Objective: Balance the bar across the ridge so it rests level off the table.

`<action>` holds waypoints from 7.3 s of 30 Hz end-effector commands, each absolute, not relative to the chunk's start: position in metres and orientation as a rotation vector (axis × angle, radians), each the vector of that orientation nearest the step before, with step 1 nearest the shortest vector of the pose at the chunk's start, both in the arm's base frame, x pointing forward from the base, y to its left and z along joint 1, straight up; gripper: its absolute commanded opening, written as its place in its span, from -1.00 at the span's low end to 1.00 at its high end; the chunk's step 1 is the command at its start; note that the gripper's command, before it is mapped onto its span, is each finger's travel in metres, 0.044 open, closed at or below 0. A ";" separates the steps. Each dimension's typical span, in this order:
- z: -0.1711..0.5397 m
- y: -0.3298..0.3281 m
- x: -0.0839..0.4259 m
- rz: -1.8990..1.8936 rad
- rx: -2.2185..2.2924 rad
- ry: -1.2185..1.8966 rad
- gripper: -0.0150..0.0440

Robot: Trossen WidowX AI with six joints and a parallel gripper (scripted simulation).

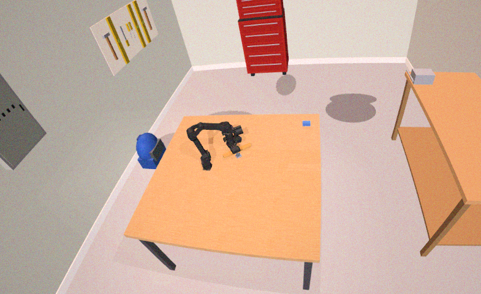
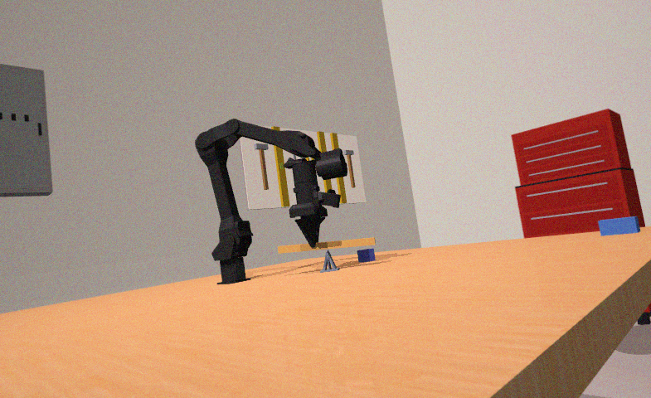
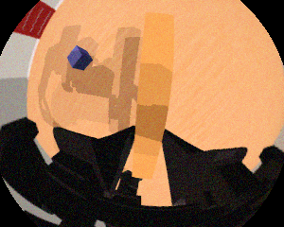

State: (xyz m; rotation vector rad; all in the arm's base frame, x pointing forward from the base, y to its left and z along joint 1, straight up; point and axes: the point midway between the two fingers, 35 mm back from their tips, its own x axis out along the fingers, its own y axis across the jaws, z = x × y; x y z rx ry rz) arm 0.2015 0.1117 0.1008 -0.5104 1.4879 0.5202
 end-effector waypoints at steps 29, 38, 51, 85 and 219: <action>0.098 0.112 0.202 0.522 -0.516 1.485 -0.49; 0.097 0.112 0.202 0.522 -0.516 1.485 -0.49; 0.096 0.111 0.202 0.522 -0.516 1.485 -0.49; 0.095 0.111 0.201 0.522 -0.516 1.485 -0.49; 0.195 0.110 0.199 0.521 -0.511 1.487 1.00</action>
